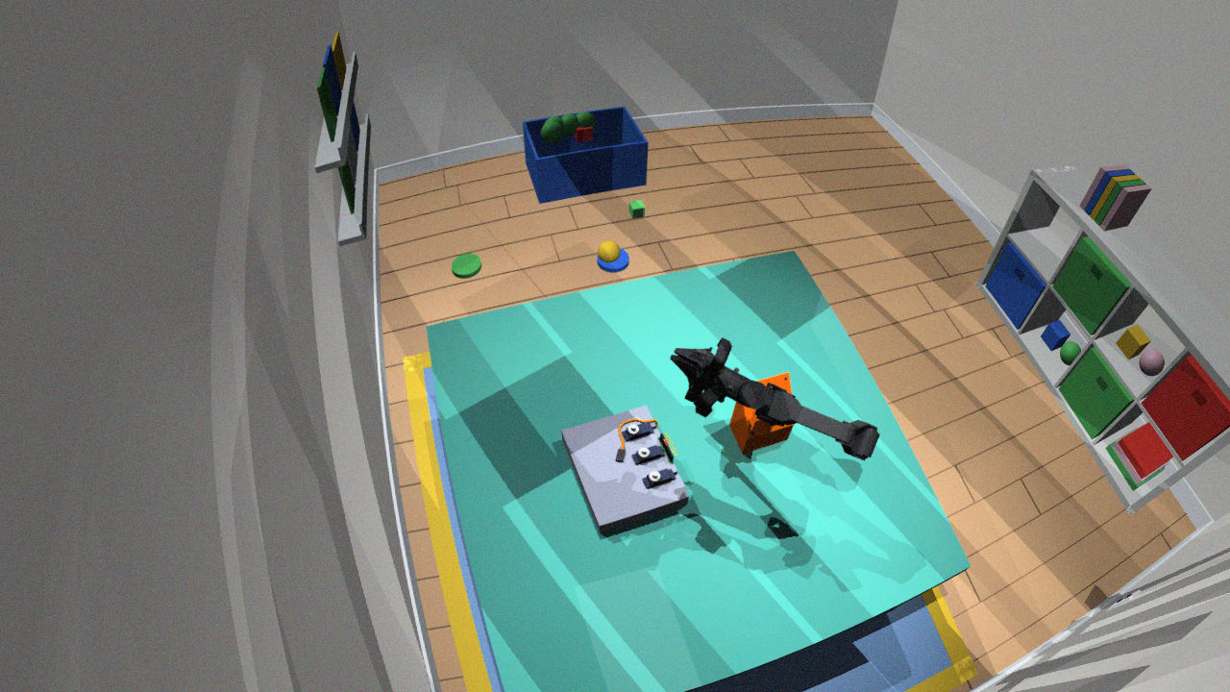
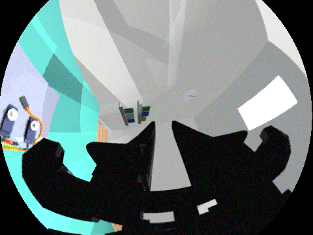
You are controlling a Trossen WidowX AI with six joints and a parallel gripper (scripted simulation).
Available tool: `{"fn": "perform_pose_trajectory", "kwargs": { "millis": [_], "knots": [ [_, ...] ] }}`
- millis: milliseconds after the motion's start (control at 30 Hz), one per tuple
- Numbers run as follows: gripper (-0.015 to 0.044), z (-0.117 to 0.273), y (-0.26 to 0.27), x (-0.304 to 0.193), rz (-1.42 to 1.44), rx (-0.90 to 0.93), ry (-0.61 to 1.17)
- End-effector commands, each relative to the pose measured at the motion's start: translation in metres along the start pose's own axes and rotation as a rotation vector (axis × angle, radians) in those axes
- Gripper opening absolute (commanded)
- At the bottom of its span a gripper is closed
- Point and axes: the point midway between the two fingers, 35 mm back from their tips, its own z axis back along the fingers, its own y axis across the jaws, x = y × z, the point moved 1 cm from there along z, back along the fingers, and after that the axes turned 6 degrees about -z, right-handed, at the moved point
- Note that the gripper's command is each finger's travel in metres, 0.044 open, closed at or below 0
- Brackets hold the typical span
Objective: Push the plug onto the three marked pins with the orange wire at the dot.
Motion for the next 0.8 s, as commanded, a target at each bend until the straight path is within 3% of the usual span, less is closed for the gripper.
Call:
{"fn": "perform_pose_trajectory", "kwargs": {
  "millis": [0,767],
  "knots": [
    [0.0115,0.003,0.005,0.018,-0.057,0.024,-0.057],
    [0.0115,0.050,0.040,0.131,-0.442,0.272,-0.386]
  ]
}}
